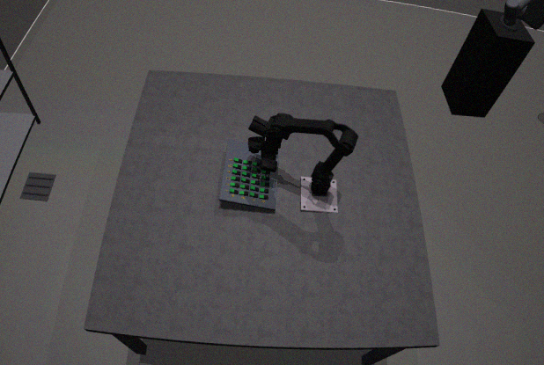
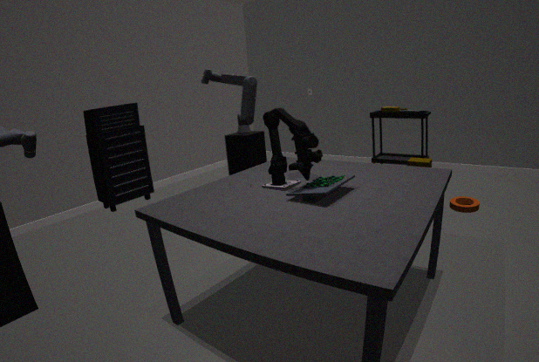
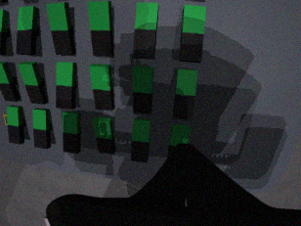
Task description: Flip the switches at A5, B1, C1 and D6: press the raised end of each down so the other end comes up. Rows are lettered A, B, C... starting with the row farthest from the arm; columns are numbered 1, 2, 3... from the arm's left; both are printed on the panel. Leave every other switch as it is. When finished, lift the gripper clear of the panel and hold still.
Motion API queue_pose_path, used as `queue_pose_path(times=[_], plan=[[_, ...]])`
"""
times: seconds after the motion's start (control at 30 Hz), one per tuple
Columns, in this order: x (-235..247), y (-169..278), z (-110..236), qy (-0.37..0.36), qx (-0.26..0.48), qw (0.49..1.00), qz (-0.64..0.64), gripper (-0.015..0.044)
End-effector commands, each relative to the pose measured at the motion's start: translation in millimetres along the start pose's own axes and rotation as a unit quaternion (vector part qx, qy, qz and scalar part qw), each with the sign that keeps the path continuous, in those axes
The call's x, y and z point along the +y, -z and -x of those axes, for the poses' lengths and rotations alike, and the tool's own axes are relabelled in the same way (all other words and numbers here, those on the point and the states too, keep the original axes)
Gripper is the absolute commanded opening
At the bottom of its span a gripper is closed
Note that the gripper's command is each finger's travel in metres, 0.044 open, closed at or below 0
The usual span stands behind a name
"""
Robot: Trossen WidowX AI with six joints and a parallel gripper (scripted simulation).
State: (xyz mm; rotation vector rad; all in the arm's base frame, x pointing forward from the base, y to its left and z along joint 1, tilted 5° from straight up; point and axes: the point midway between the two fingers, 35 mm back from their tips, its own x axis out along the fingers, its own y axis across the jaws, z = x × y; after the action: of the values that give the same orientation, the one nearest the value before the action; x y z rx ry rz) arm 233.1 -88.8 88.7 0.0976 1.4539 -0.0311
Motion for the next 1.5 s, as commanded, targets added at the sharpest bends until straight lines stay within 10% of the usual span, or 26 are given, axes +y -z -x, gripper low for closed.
queue_pose_path(times=[0.0,1.47], plan=[[1,3,-7,0.000,0.007,1.000,-0.001,0.0000],[1,3,-21,0.000,0.007,1.000,-0.001,0.0000]])
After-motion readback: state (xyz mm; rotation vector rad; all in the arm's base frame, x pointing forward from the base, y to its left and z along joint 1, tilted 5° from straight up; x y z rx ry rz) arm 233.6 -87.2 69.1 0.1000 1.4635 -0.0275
